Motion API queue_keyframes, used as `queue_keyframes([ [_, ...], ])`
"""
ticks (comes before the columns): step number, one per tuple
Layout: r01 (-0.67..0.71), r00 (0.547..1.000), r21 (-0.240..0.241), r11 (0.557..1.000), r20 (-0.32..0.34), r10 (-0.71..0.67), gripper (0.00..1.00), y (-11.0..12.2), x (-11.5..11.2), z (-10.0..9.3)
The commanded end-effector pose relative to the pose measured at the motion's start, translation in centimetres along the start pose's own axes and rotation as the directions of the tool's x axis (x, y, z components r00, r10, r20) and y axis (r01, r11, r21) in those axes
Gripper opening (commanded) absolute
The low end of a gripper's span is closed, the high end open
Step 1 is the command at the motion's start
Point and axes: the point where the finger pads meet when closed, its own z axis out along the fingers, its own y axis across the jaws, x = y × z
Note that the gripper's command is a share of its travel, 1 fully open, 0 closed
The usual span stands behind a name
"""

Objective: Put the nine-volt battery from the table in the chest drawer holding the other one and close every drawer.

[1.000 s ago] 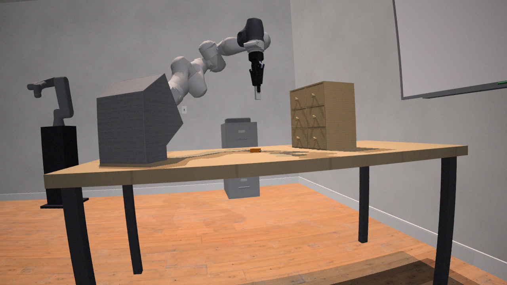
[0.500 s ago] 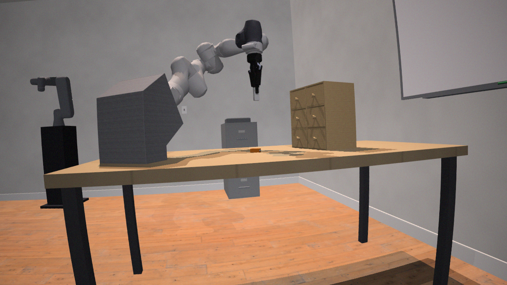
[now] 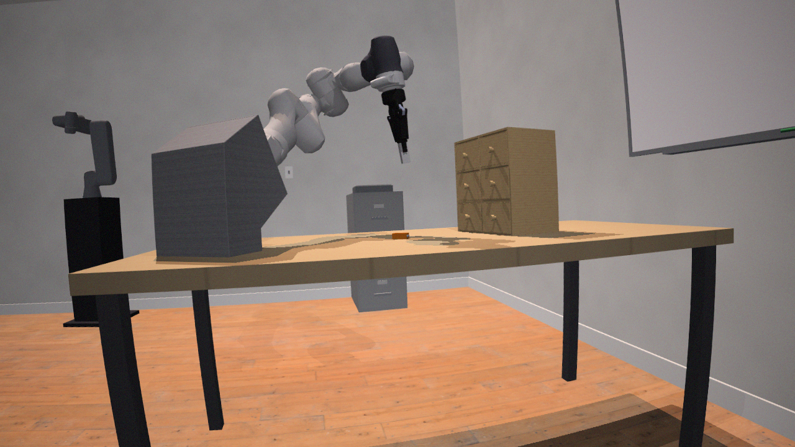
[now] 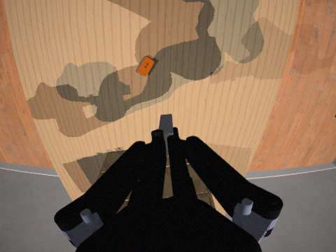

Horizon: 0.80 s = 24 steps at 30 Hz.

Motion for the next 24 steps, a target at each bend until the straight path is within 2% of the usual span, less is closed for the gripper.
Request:
queue_keyframes([
  [1,0.038,0.996,0.011,0.999,0.08,-0.039,0.0,-0.3,-1.0,0.5],
  [2,0.038,0.996,0.011,0.999,0.08,-0.039,0.0,-0.3,-1.0,0.5],
  [10,0.038,0.946,0.011,0.999,0.323,-0.039,0.0,-0.3,-2.7,2.8],
  [17,0.038,0.849,0.01,0.999,0.527,-0.038,0.0,-0.2,-4.3,5.0],
  [19,0.038,0.849,0.01,0.999,0.527,-0.038,0.0,-0.2,-4.3,5.0],
  [24,0.038,0.755,0.011,0.999,0.654,-0.036,0.0,-0.2,-5.4,6.5],
])
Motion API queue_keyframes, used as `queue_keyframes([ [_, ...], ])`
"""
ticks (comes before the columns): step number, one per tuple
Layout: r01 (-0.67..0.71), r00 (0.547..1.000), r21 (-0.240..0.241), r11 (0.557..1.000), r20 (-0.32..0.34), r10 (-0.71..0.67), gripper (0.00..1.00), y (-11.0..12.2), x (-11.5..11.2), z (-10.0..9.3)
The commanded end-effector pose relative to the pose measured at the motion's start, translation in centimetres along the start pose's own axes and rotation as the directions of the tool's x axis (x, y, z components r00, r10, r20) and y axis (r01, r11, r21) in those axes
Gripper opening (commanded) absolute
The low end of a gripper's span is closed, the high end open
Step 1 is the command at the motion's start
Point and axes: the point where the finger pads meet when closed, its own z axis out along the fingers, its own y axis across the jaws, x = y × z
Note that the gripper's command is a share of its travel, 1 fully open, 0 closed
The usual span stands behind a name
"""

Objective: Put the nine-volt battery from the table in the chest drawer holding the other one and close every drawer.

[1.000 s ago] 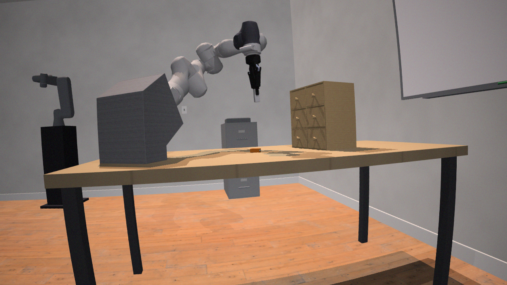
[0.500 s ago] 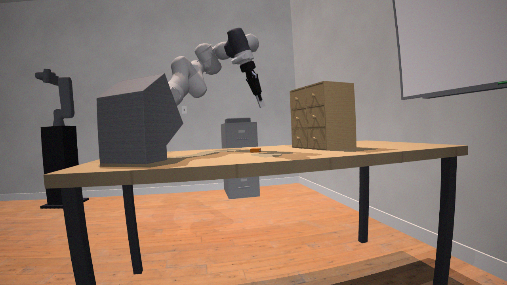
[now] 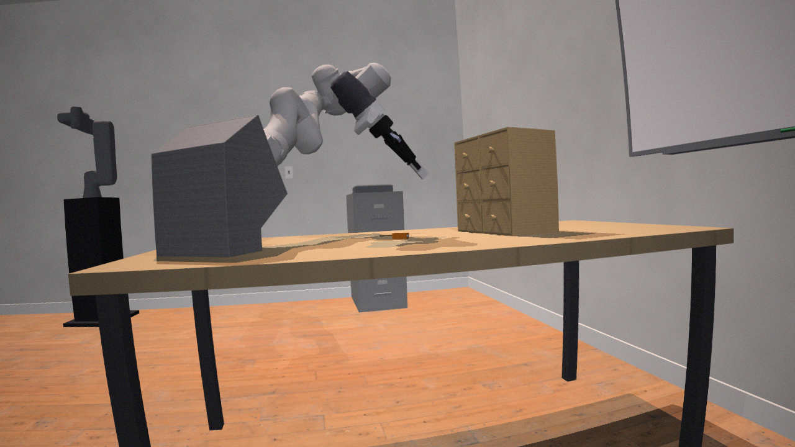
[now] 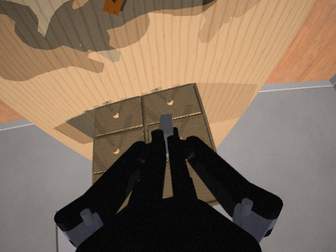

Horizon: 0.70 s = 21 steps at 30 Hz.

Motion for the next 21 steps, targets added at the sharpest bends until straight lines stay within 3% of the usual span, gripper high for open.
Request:
queue_keyframes([
  [1,0.142,0.976,-0.017,0.99,0.169,-0.137,0.0,0.3,-1.0,1.6],
  [10,0.142,0.928,-0.017,0.99,0.351,-0.127,0.0,0.3,-1.2,3.8],
  [21,0.142,0.89,-0.017,0.99,0.44,-0.12,0.0,0.4,-1.3,5.0],
])
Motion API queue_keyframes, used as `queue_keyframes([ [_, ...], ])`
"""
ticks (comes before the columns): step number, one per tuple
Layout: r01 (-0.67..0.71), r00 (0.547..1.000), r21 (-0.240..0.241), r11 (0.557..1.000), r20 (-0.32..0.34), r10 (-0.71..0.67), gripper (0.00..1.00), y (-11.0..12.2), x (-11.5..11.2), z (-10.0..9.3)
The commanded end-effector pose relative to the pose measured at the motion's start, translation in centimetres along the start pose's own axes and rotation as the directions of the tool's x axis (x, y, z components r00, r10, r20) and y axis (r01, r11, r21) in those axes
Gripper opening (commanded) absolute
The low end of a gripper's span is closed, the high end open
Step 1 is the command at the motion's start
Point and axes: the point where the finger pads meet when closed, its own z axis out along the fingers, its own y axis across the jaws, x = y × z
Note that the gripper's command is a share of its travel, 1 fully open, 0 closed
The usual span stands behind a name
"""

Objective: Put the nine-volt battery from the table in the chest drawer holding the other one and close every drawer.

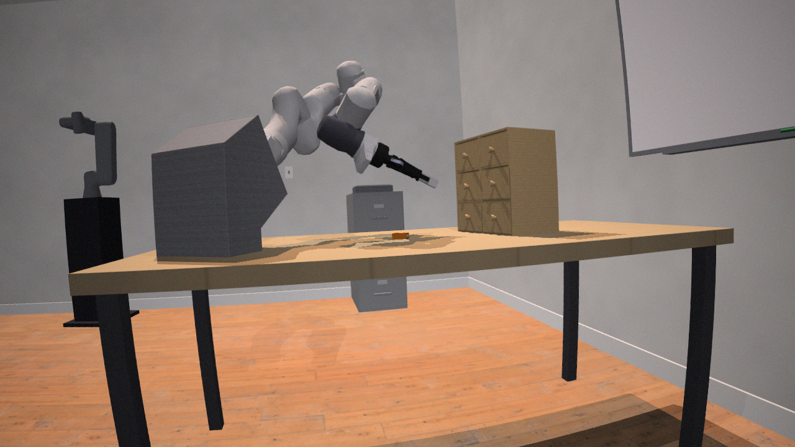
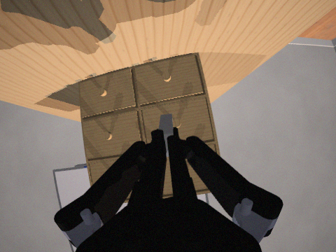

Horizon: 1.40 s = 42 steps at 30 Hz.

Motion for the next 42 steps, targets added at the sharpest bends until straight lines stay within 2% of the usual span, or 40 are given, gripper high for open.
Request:
queue_keyframes([
  [1,0.107,0.991,-0.034,0.994,0.087,-0.104,0.0,0.78,-1.29,0.91],
  [15,0.107,0.988,-0.033,0.994,0.113,-0.103,0.0,0.77,-1.19,1.18],
  [16,0.107,0.988,-0.033,0.994,0.113,-0.103,0.2,0.77,-1.19,1.18],
  [42,0.107,0.988,-0.033,0.994,0.113,-0.103,0.2,0.78,-1.22,1.33],
])
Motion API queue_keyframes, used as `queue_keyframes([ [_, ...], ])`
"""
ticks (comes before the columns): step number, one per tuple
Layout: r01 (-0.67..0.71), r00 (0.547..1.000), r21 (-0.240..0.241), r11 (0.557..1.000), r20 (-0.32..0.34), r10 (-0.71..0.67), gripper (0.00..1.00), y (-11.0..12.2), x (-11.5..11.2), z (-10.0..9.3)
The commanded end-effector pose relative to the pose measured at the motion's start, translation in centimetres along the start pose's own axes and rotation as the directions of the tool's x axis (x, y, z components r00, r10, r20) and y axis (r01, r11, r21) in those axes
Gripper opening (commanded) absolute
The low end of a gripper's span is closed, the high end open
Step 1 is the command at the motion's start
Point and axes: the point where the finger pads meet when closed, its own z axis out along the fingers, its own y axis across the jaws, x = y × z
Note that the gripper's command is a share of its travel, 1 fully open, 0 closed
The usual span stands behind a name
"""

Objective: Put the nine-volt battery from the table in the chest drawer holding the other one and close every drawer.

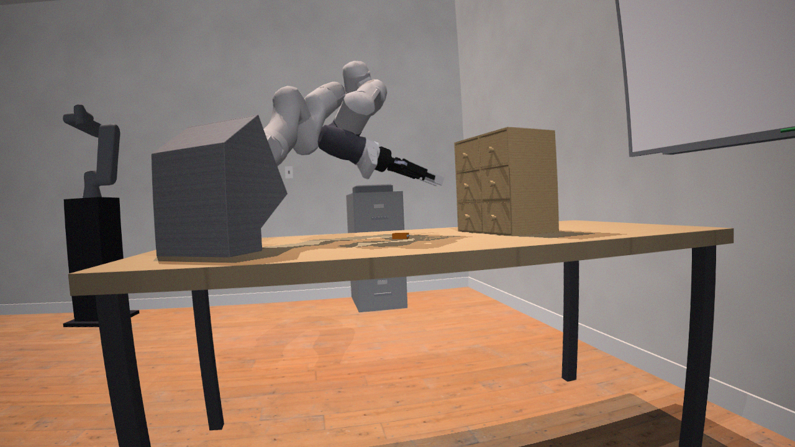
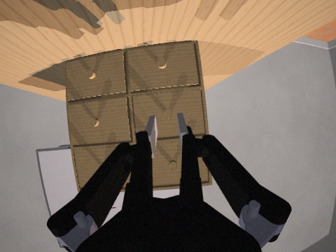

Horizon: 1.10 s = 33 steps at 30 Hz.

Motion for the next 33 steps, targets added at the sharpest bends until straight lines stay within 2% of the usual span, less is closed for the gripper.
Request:
queue_keyframes([
  [1,0.007,1.0,0.0,1.0,0.003,-0.007,0.2,0.0,-0.1,0.3],
  [6,0.007,1.0,0.0,1.0,0.003,-0.007,0.2,0.0,-0.1,1.3],
  [15,0.007,1.0,0.0,1.0,0.003,-0.007,0.2,0.0,-0.3,4.3],
  [17,0.007,1.0,0.0,1.0,0.003,-0.007,0.2,0.0,-0.3,4.3],
  [23,0.007,1.0,0.0,1.0,0.003,-0.007,0.2,0.0,-0.4,6.0],
  [33,0.007,1.0,0.0,1.0,0.003,-0.007,0.2,0.0,-0.4,6.8],
])
